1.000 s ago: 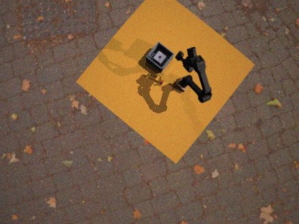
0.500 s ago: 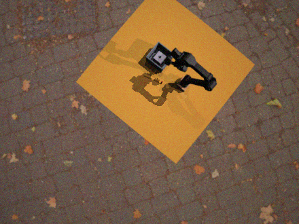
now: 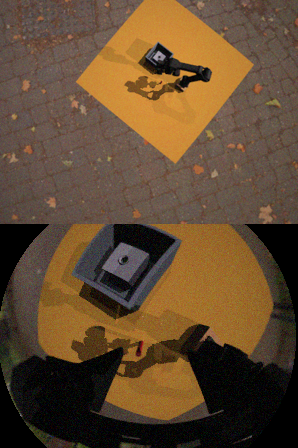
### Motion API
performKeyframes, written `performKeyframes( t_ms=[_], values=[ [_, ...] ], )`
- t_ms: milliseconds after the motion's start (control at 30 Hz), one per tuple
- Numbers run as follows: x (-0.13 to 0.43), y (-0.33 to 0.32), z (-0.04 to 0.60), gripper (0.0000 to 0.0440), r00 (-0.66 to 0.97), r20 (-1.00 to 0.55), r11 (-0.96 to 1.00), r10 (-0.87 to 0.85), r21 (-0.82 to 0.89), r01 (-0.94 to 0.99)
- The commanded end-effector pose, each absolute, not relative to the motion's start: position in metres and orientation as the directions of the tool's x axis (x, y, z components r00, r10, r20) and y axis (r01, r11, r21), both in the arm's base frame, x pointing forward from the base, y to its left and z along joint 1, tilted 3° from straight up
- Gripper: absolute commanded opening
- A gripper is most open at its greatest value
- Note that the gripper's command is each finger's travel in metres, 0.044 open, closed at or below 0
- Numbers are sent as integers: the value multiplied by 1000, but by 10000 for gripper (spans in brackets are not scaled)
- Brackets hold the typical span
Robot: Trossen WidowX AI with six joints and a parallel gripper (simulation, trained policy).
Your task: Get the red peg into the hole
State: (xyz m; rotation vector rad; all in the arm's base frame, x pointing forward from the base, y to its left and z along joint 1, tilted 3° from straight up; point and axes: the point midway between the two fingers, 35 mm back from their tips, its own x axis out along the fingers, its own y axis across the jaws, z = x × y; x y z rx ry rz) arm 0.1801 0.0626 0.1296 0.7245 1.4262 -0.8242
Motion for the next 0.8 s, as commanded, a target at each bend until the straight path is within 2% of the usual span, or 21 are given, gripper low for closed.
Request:
performKeyframes(
  t_ms=[0, 333, 767],
  values=[
    [178, 75, 121, 440, -62, -995, 569, -81, -97, 816],
    [172, 105, 89, 440, -107, -985, 638, -138, -171, 751],
    [174, 124, 34, 440, -69, -984, 699, -165, -166, 696]
  ],
)
